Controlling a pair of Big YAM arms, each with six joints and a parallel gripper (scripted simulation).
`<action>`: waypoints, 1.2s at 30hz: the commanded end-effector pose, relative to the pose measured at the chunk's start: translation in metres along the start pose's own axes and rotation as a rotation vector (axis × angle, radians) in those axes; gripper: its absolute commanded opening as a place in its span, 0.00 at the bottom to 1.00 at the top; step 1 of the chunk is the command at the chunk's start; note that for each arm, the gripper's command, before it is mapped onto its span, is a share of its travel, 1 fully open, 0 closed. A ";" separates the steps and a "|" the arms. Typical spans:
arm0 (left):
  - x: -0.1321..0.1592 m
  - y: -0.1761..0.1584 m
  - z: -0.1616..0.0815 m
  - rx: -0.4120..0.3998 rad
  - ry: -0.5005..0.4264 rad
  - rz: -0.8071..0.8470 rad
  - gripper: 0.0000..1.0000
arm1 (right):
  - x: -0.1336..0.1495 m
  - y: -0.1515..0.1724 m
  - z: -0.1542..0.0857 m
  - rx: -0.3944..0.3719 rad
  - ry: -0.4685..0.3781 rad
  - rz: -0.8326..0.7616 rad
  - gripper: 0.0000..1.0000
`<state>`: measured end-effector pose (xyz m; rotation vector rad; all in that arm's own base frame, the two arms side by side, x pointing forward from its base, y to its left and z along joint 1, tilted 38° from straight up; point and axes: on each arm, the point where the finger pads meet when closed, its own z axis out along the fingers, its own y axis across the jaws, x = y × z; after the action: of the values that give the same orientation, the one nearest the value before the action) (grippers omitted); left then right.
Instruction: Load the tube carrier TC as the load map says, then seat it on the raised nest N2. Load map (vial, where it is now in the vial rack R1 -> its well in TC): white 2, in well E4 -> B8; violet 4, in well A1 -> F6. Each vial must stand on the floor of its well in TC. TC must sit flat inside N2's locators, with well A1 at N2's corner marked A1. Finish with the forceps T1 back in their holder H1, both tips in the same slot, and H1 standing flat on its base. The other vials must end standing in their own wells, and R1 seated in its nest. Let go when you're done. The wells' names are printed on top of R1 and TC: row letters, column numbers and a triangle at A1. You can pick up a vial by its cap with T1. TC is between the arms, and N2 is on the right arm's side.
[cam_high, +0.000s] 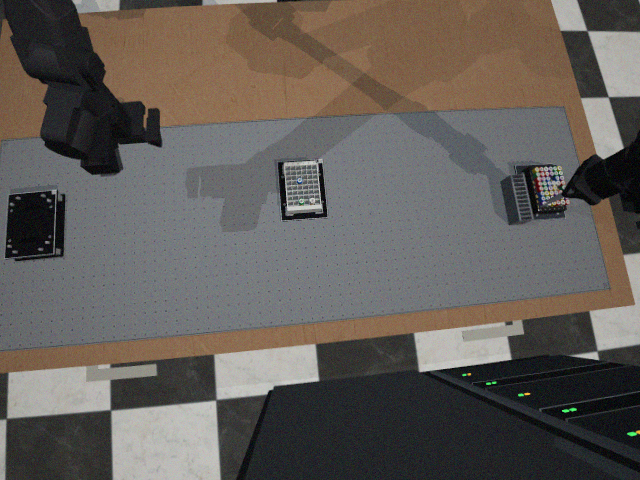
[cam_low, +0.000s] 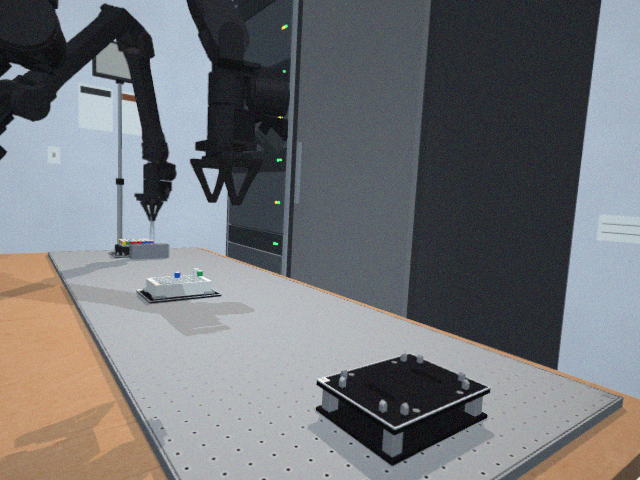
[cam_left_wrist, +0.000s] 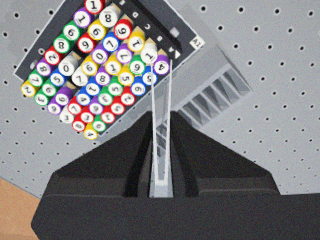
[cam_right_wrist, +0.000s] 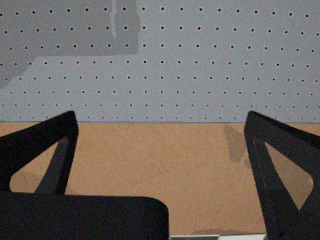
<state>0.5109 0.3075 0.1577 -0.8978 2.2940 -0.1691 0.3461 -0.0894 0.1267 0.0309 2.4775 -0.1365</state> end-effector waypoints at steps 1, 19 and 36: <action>-0.016 -0.014 0.004 0.012 -0.023 0.015 0.11 | -0.009 -0.002 -0.004 0.006 -0.017 0.002 1.00; -0.015 -0.013 0.004 0.011 -0.019 0.014 0.11 | -0.009 -0.002 -0.004 0.006 -0.017 0.002 1.00; -0.015 -0.014 0.004 0.011 -0.019 0.014 0.09 | -0.009 -0.002 -0.004 0.006 -0.017 0.002 1.00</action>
<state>0.5109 0.3075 0.1576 -0.8979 2.2941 -0.1691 0.3461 -0.0894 0.1267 0.0309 2.4775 -0.1365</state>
